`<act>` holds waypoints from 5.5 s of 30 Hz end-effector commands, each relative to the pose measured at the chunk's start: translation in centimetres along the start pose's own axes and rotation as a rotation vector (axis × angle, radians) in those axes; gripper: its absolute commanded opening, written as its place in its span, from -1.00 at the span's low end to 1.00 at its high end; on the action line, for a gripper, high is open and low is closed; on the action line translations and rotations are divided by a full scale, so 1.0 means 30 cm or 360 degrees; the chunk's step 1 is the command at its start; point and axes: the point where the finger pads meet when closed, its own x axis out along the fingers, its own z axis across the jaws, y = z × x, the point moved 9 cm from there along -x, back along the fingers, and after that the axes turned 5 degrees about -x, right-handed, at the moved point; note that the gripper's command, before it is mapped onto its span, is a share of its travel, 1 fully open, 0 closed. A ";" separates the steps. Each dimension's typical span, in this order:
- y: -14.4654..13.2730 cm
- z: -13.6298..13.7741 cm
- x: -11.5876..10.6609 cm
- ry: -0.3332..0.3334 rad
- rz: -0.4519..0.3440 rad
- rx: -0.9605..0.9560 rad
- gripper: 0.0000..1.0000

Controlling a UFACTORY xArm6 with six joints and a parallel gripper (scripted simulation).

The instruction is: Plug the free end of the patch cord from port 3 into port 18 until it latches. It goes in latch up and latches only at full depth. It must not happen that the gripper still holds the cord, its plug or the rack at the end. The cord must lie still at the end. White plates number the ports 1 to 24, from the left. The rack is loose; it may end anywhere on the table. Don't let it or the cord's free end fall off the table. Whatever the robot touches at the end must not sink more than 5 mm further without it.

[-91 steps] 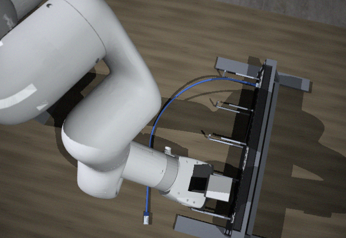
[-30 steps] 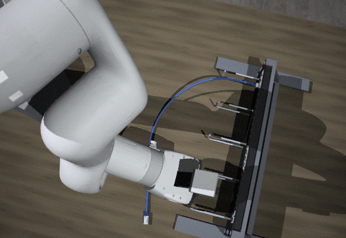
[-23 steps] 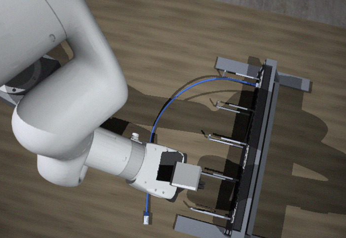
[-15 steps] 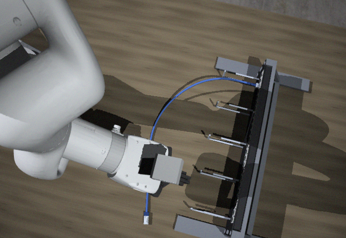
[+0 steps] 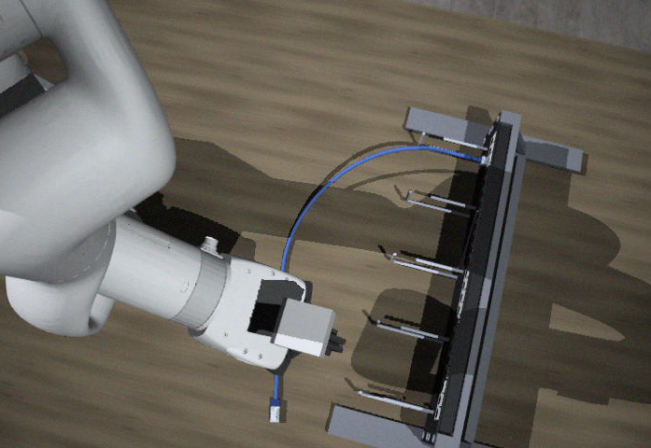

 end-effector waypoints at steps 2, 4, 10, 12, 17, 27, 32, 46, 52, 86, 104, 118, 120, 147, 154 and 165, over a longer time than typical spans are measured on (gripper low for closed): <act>-0.031 0.072 0.068 -0.0120 -0.0219 0.0168 -1.00; -0.041 0.091 0.084 -0.0155 -0.0278 0.0222 -1.00; -0.059 0.130 0.112 -0.0229 -0.0392 0.0340 -1.00; -0.075 0.163 0.132 -0.0296 -0.0489 0.0453 -1.00; -0.093 0.200 0.153 -0.0380 -0.0604 0.0605 -1.00; -0.119 0.251 0.176 -0.0516 -0.0784 0.0882 -1.00; -0.134 0.277 0.186 -0.0614 -0.0914 0.1116 -1.00; -0.145 0.284 0.194 -0.0784 -0.1176 0.1643 -1.00; -0.139 0.269 0.194 -0.0831 -0.1279 0.1857 -1.00; -0.137 0.264 0.194 -0.0840 -0.1302 0.1903 -1.00; -0.137 0.264 0.194 -0.0840 -0.1302 0.1903 -1.00; -0.136 0.275 0.196 -0.0837 -0.1303 0.1896 -0.25; -0.136 0.275 0.196 -0.0836 -0.1304 0.1896 -0.25; -0.135 0.275 0.196 -0.0837 -0.1303 0.1896 -0.25; -0.136 0.275 0.197 -0.0837 -0.1303 0.1896 -0.25; -0.146 0.274 0.204 -0.0836 -0.1303 0.1896 -0.25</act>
